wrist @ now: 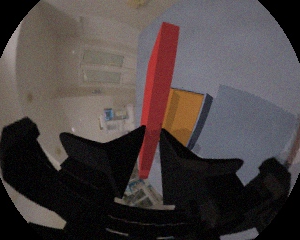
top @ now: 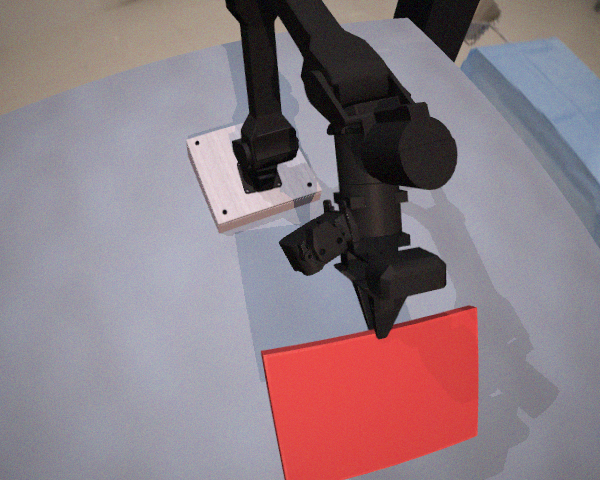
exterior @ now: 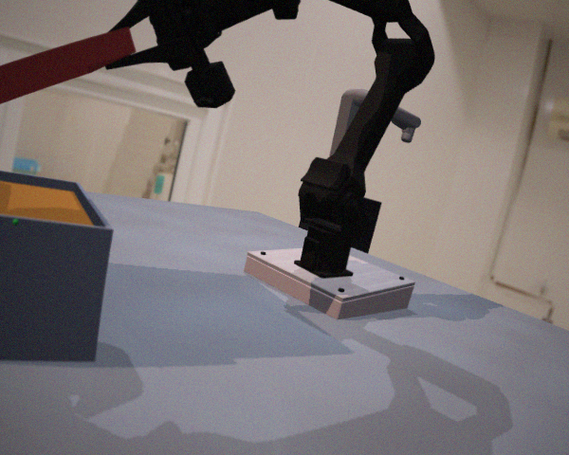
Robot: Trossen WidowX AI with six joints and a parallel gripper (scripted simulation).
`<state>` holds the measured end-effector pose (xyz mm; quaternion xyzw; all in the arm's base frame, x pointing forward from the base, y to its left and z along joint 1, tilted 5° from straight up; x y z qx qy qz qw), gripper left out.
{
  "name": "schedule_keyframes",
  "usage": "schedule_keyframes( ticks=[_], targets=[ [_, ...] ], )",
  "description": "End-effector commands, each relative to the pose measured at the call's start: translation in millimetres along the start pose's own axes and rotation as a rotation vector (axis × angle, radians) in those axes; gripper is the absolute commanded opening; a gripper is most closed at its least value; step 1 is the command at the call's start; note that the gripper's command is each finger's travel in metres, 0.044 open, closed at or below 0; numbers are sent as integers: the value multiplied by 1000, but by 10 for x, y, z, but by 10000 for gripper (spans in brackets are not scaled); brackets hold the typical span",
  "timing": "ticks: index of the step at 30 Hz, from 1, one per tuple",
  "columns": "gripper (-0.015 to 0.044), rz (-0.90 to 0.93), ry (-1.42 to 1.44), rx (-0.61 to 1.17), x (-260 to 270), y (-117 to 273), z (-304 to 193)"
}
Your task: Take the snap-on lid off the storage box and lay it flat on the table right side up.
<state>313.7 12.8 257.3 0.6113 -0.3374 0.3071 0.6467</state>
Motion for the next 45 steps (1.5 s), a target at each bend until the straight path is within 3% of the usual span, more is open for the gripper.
schedule_keyframes(
  ticks=[1,45],
  targets=[
    [0,22,0,6,31,54,72],
    [0,21,7,0,-58,101,943]
  ],
)
Point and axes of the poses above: the point midway between the two fingers, 35 mm back from their tips, its own y axis back along the fingers, its own x axis across the jaws, z = x × y, the point moved 1 cm from there along y, back along the fingers, and after that the axes turned 3 degrees about y, right-handed, at the moved point
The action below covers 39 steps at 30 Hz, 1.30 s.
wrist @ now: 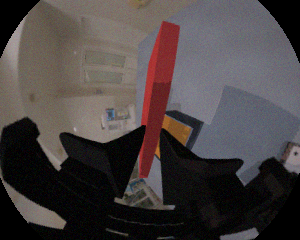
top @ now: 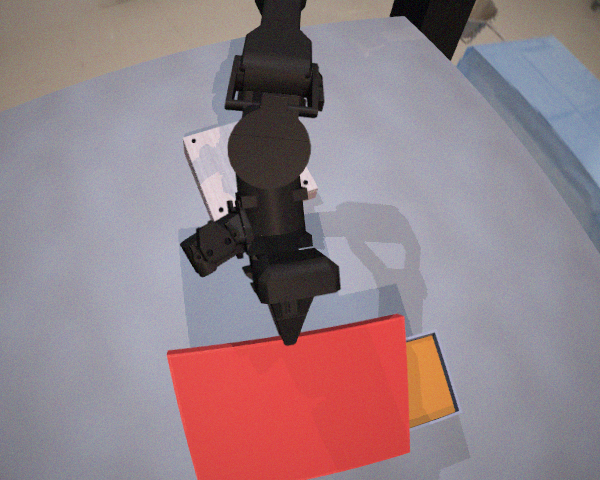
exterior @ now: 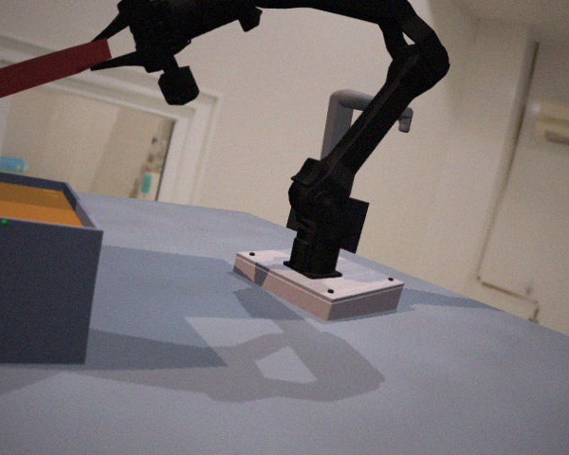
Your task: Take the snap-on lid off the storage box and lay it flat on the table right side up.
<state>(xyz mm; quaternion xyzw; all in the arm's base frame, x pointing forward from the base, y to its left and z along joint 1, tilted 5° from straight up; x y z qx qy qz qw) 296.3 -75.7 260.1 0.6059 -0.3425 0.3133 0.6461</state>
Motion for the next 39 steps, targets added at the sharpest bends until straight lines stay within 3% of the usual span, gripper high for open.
schedule_keyframes(
  ticks=[1,39],
  targets=[
    [0,3,4,5,5,1,68],
    [0,1,9,1,-69,43,820]
  ],
)
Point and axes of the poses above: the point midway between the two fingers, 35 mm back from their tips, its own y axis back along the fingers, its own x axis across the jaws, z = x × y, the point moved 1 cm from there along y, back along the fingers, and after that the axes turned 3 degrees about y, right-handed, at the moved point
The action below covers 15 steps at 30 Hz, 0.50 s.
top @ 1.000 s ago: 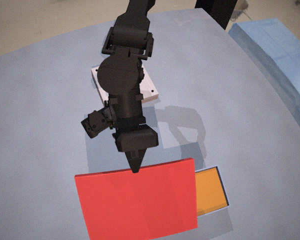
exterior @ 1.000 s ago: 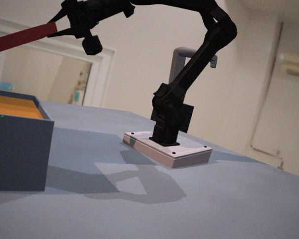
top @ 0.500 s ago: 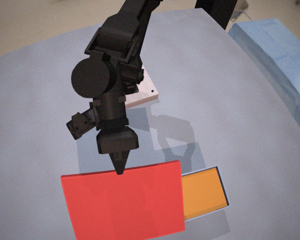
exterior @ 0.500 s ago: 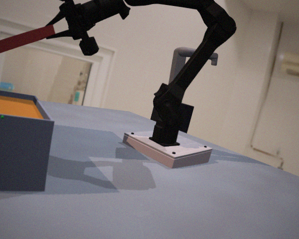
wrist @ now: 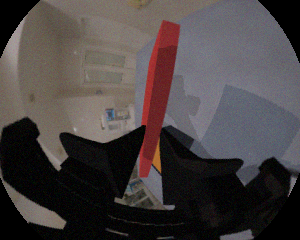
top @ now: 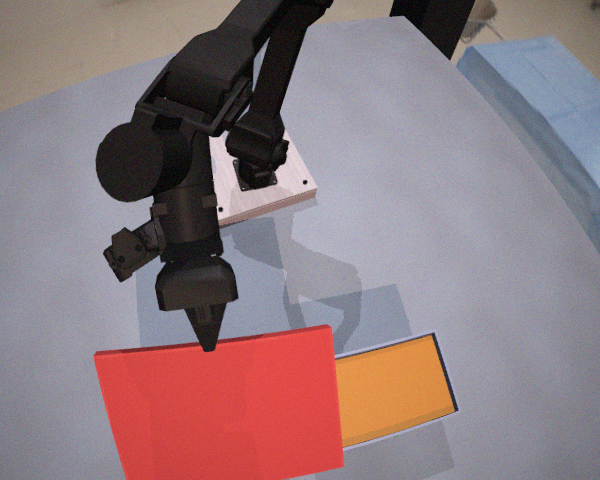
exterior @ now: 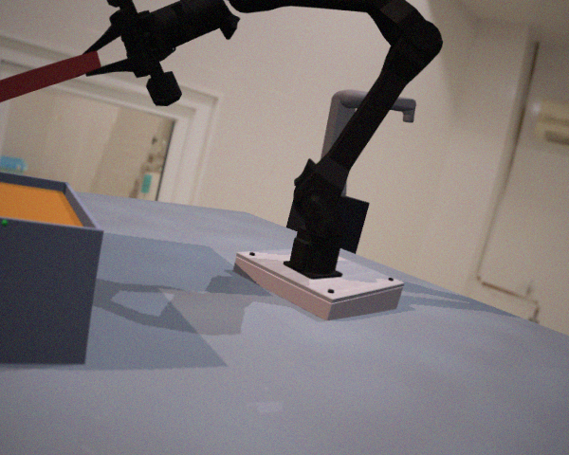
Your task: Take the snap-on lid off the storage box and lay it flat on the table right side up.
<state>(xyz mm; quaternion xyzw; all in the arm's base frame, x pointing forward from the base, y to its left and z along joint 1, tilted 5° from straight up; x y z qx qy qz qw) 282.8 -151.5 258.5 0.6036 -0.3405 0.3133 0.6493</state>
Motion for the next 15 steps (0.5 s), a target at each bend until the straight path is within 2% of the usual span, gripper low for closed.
schedule_keyframes(
  ticks=[1,15],
  targets=[
    [0,4,3,7,11,-5,76],
    [0,3,5,6,-17,10,353]
  ],
)
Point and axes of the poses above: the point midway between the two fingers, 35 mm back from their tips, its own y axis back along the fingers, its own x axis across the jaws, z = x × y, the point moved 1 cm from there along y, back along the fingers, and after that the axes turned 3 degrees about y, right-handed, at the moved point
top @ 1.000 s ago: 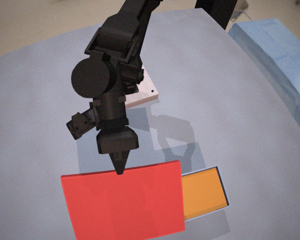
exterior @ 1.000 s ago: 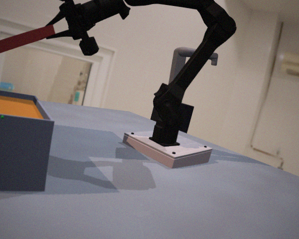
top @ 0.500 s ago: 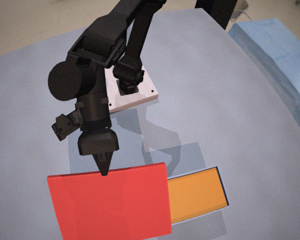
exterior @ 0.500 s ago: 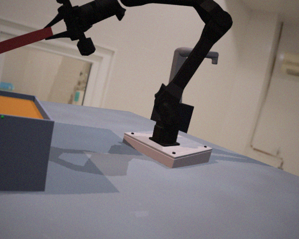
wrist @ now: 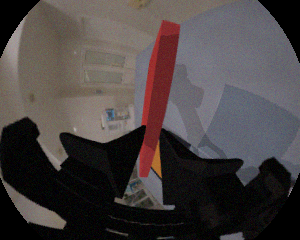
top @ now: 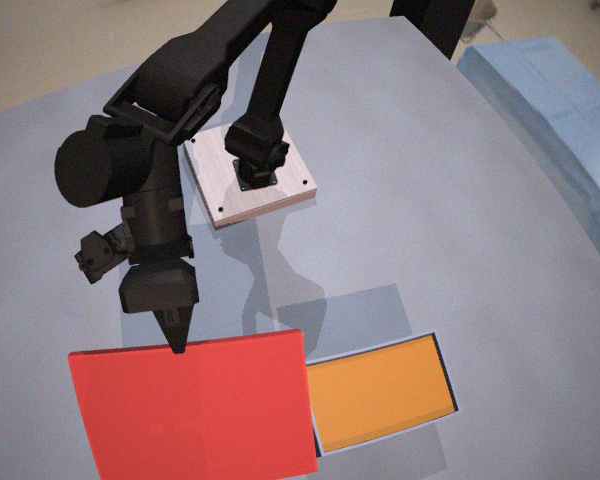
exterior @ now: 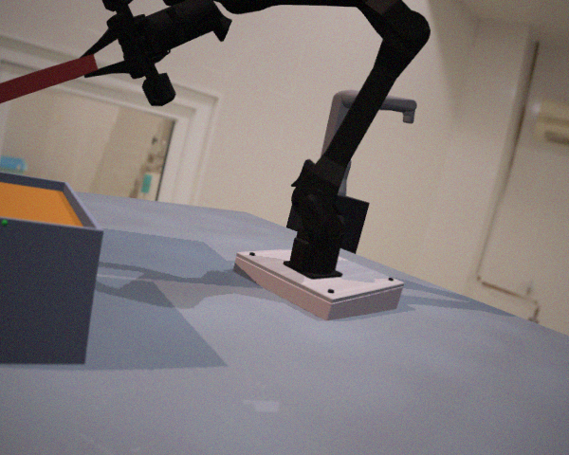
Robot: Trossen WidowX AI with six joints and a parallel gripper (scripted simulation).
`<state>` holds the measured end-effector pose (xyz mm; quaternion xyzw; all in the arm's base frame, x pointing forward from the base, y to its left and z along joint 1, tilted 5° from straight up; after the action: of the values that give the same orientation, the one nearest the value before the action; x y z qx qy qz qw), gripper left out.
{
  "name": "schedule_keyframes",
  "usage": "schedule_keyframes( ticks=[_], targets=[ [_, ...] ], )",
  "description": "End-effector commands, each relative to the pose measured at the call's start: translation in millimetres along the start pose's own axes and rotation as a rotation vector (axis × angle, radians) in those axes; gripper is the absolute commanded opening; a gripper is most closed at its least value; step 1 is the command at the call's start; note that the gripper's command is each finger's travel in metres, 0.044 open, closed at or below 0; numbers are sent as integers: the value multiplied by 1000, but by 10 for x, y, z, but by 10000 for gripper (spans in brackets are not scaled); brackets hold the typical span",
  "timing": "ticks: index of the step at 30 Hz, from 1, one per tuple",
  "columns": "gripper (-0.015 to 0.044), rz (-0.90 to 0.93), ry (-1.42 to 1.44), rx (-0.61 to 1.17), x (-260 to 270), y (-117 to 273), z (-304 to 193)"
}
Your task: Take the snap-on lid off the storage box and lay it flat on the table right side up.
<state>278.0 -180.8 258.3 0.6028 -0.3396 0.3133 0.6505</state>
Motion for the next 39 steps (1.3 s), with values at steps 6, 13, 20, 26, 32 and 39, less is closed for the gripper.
schedule_keyframes(
  ticks=[6,13,20,26,32,39],
  targets=[
    [0,4,4,7,-1,0,176],
    [0,4,5,6,-15,8,314],
    [0,4,6,6,-29,15,452],
    [0,3,6,5,-40,22,571],
    [0,3,7,5,-52,29,688],
    [0,3,7,5,-80,16,669]
  ],
)
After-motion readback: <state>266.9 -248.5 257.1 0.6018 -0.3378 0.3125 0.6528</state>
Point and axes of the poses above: the point midway between the two fingers, 35 mm back from their tips, its own y axis back along the fingers, its own x axis across the jaws, z = x × y, the point moved 1 cm from there along y, back along the fingers, and after that the axes turned 3 degrees about y, right-handed, at the moved point
